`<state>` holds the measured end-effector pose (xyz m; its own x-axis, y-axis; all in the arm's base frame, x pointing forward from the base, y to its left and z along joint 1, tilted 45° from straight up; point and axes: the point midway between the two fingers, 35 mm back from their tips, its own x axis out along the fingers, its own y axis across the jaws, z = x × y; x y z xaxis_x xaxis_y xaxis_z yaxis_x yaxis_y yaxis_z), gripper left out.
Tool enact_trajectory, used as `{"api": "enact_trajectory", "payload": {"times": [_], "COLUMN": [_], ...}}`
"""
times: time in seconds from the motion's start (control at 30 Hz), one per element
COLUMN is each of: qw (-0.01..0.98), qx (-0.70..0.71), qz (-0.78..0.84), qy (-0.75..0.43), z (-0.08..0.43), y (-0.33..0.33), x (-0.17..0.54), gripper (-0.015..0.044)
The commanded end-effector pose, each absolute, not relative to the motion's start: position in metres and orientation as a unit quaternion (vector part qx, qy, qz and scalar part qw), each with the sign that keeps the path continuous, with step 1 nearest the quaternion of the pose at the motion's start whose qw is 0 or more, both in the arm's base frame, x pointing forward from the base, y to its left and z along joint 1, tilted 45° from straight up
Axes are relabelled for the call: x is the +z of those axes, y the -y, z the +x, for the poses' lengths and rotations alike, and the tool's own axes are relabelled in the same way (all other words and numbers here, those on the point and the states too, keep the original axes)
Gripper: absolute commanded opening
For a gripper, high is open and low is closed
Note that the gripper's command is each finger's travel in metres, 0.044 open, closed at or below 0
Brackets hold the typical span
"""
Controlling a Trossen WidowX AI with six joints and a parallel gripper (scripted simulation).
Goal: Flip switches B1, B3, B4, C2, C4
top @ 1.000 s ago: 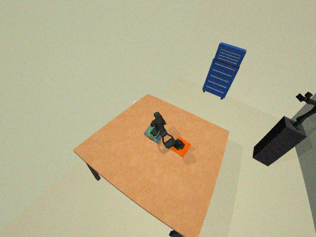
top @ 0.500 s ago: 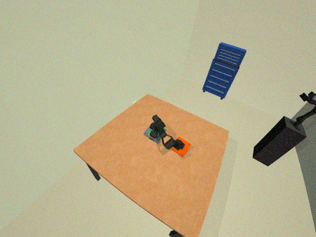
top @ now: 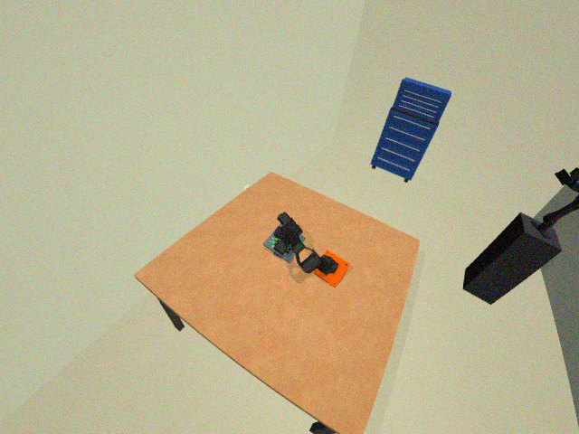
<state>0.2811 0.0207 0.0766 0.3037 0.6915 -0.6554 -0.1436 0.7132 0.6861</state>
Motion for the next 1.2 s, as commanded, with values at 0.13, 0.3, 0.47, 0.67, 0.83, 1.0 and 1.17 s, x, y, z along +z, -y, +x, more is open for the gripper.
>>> {"api": "enact_trajectory", "payload": {"times": [0.13, 0.3, 0.47, 0.67, 0.83, 1.0, 1.17], "qw": [0.763, 0.763, 0.763, 0.763, 0.763, 0.763, 0.763], "qx": [0.273, 0.273, 0.273, 0.273, 0.273, 0.273, 0.273], "qz": [0.265, 0.265, 0.265, 0.265, 0.265, 0.265, 0.265], "qy": [-0.523, -0.523, -0.523, -0.523, -0.523, -0.523, -0.523], "z": [0.2813, 0.2813, 0.2815, 0.2817, 0.2819, 0.282, 0.2822], "y": [-0.021, -0.021, -0.0214, -0.022, -0.0224, -0.0229, -0.0234], "x": [0.0765, 0.0765, 0.0761, 0.0756, 0.0752, 0.0747, 0.0743], "gripper": [0.0, 0.0, 0.0, 0.0, 0.0, 0.0, 0.0]}}
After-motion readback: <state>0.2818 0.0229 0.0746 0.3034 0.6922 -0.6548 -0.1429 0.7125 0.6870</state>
